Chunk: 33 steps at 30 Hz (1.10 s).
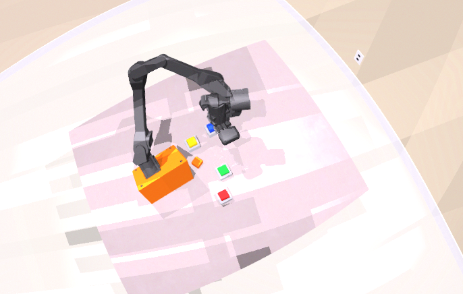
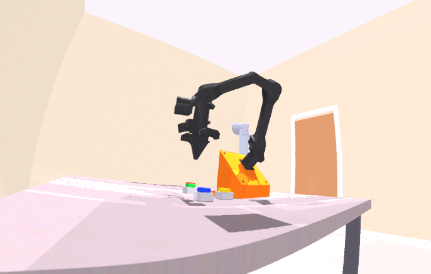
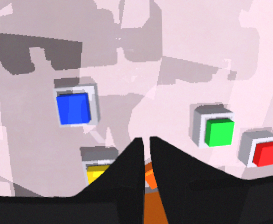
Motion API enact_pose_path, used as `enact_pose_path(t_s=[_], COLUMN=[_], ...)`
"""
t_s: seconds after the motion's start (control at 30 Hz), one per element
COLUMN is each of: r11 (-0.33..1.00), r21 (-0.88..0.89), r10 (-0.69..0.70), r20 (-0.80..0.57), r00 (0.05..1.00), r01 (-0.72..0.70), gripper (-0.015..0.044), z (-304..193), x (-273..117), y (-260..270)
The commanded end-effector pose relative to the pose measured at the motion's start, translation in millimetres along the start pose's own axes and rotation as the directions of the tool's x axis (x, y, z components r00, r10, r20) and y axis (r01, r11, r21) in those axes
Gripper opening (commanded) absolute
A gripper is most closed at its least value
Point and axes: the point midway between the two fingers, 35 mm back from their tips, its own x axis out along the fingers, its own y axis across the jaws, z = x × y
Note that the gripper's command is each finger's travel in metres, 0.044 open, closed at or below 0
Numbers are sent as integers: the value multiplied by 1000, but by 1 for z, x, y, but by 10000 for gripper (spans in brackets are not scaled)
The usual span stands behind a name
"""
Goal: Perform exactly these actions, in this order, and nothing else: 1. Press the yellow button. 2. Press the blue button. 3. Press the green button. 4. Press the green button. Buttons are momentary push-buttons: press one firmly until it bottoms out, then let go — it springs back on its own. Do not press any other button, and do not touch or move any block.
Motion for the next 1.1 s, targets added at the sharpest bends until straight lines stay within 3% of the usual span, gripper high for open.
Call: enact_pose_path(t_s=[0.0, 0.1, 0.3, 0.47, 1.07], r11=[1000, 1000, 1000, 1000, 1000], r21=[19, 15, 14, 14, 14], r10=[4, 18, 21, 23, 24], r20=[-16, -20, -20, -20, -20], r00=[1000, 1000, 1000, 1000, 1000], r01=[-4, -18, -21, -23, -23], gripper=[20, 20, 20, 20, 20], z=[-23, -43, -46, -48, -48], x=[3, 7, 11, 69, 90], y=[-66, -104, -109, -107, -106])
